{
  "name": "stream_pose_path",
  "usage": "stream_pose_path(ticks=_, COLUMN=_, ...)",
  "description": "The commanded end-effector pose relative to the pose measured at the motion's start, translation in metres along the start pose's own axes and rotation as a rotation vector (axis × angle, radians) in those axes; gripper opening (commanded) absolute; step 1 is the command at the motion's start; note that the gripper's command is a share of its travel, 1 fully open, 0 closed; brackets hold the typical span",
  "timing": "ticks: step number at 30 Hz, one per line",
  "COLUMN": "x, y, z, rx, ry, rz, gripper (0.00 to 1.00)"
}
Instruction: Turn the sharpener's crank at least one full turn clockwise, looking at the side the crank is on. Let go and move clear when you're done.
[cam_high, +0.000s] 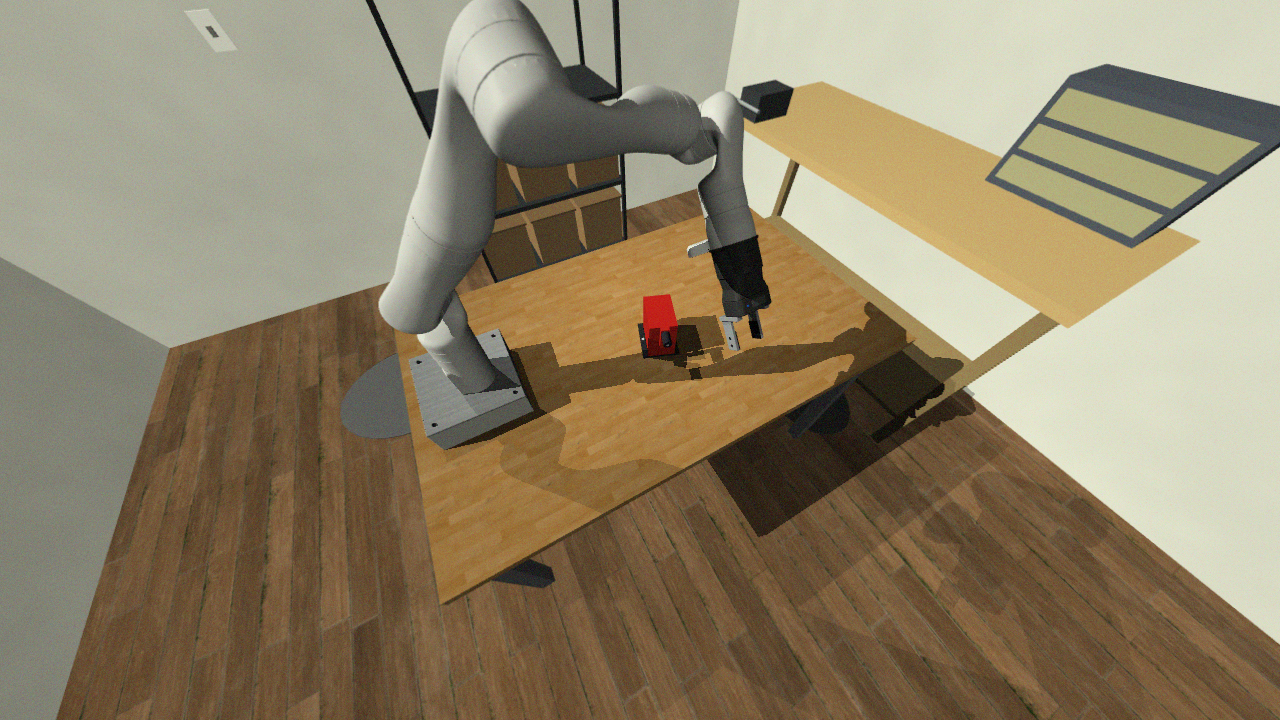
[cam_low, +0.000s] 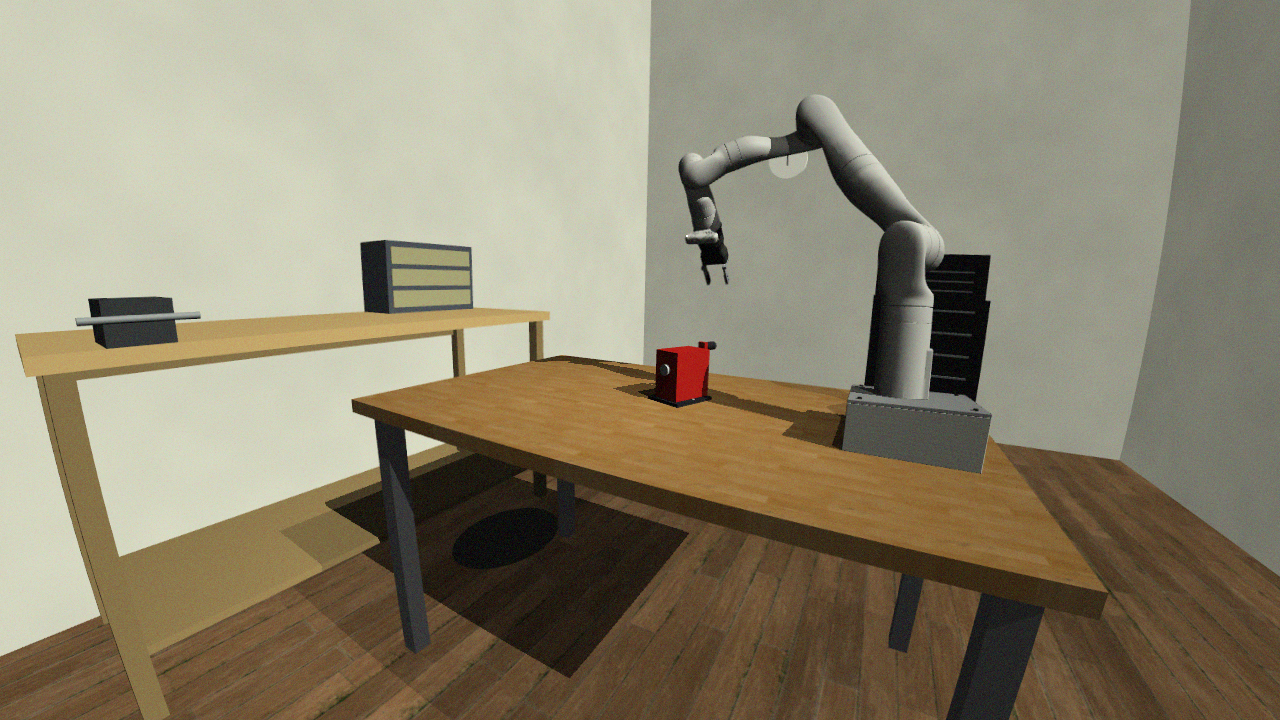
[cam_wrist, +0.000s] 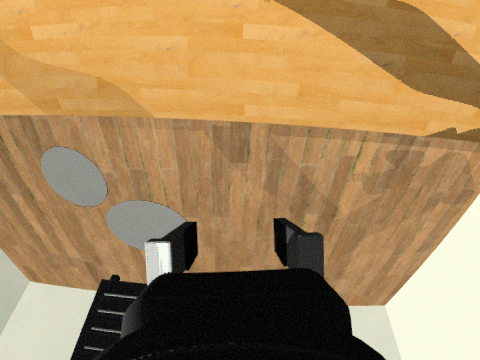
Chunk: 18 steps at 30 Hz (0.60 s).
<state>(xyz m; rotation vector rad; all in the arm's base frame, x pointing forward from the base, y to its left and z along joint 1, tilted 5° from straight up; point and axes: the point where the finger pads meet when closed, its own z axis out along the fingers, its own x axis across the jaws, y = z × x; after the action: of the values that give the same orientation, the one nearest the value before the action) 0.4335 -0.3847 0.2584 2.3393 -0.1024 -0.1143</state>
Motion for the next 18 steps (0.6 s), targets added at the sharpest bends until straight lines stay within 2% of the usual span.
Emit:
stream_pose_path(ticks=1, x=-0.005, y=-0.01, z=0.001, rx=0.039, ry=-0.002, rz=0.018, gripper=1.0)
stream_pose_path(ticks=9, x=-0.005, y=-0.01, z=0.001, rx=0.039, ry=-0.002, rz=0.018, gripper=1.0)
stream_pose_path(ticks=10, x=-0.008, y=-0.021, z=0.003, rx=0.076, ry=-0.005, rz=0.03, gripper=1.0)
stream_pose_path(ticks=16, x=-0.008, y=-0.021, z=0.003, rx=0.076, ry=-0.005, rz=0.03, gripper=1.0)
stream_pose_path(ticks=17, x=-0.011, y=-0.031, z=0.004, rx=0.111, ry=-0.008, rz=0.043, gripper=1.0)
stream_pose_path(ticks=18, x=-0.011, y=-0.031, z=0.004, rx=0.111, ry=-0.008, rz=0.043, gripper=1.0)
